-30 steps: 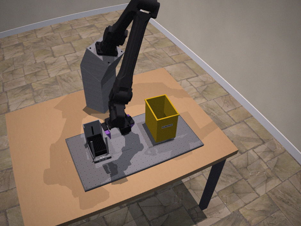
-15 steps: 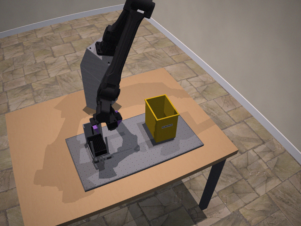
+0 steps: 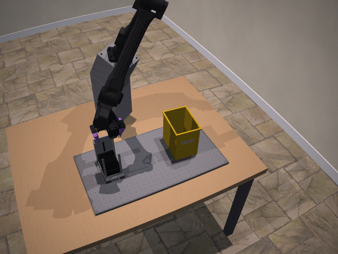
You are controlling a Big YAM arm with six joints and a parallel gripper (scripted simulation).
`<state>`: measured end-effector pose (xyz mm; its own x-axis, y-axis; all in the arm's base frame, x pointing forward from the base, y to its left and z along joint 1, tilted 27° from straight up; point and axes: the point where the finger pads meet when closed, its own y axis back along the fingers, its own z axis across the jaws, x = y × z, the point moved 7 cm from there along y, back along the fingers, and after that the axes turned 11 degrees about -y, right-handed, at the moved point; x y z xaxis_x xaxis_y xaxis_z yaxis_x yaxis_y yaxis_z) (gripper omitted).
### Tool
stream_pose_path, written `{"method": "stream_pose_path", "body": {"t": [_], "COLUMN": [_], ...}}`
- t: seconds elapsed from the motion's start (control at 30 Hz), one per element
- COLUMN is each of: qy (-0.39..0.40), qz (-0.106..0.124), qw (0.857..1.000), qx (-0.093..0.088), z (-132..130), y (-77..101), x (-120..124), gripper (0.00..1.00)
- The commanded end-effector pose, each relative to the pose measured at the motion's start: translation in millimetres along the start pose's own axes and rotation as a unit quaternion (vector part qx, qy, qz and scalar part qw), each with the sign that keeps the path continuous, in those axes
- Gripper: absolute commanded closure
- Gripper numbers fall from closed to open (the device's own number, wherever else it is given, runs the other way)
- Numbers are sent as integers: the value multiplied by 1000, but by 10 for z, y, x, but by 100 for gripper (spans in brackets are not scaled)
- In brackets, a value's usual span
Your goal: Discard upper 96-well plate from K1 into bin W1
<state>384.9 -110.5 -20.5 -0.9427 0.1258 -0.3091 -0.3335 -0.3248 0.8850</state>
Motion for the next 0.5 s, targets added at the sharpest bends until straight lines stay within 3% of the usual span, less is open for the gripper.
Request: {"method": "stream_pose_path", "body": {"t": [0.0,0.17,0.47], "qy": [-3,2,15], "qz": [-4,-12,-6], "qw": [1000,1000,1000], "qx": [3,7,2], "z": [-196,-251,-147], "y": [35,124,75], "x": [177,215,193], "gripper": [0,0,0]}}
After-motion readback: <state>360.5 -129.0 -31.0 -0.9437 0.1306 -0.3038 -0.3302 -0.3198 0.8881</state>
